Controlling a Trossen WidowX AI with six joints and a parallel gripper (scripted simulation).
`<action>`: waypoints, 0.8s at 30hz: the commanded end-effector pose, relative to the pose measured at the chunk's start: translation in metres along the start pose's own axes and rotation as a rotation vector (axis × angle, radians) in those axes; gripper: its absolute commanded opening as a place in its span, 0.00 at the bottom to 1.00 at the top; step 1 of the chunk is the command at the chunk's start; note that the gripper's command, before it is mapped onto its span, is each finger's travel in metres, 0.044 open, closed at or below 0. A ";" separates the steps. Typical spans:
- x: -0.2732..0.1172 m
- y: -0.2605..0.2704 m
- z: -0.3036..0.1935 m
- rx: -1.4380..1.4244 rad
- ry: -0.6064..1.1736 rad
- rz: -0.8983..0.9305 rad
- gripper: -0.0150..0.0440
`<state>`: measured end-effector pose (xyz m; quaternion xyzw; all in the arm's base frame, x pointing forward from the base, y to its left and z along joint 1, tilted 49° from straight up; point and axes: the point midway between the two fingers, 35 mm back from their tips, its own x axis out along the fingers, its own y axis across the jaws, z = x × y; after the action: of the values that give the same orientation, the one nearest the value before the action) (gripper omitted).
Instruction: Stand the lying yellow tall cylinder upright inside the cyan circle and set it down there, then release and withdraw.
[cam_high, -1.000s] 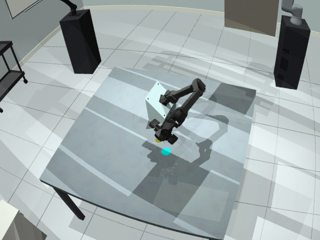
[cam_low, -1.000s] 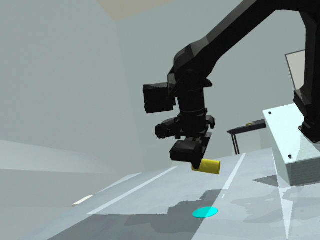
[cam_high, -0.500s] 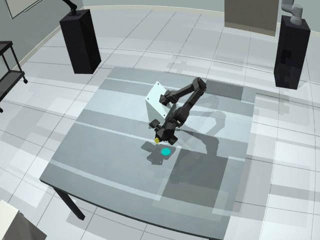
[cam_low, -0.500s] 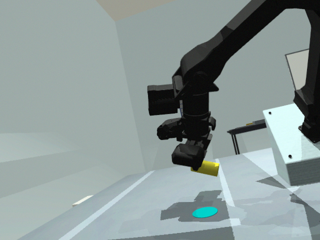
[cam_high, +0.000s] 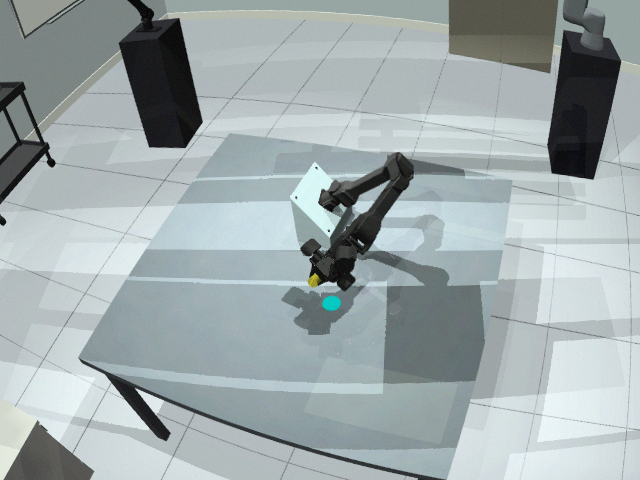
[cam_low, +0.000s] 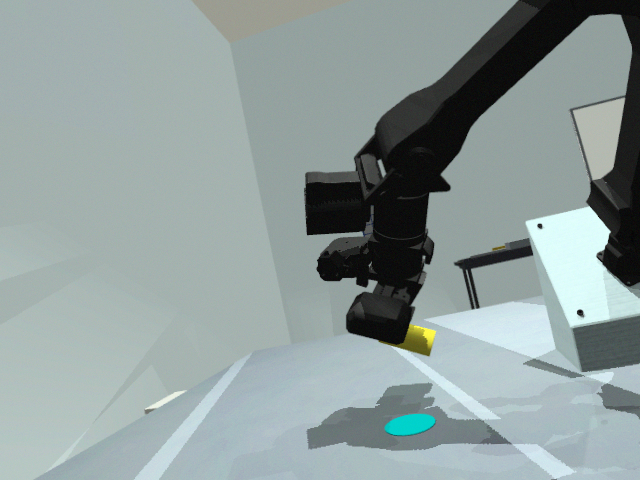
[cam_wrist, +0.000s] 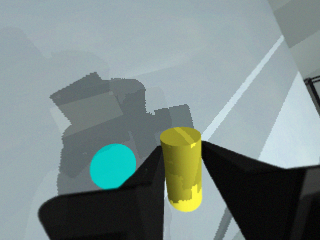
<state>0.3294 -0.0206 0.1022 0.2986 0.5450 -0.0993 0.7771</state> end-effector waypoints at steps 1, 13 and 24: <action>-0.002 0.001 0.001 0.003 -0.033 -0.006 0.43; -0.002 0.002 0.002 0.009 -0.108 -0.026 0.43; -0.002 0.004 0.003 0.018 -0.178 -0.038 0.43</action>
<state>0.3326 -0.0193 0.1023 0.2850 0.4903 -0.1394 0.8118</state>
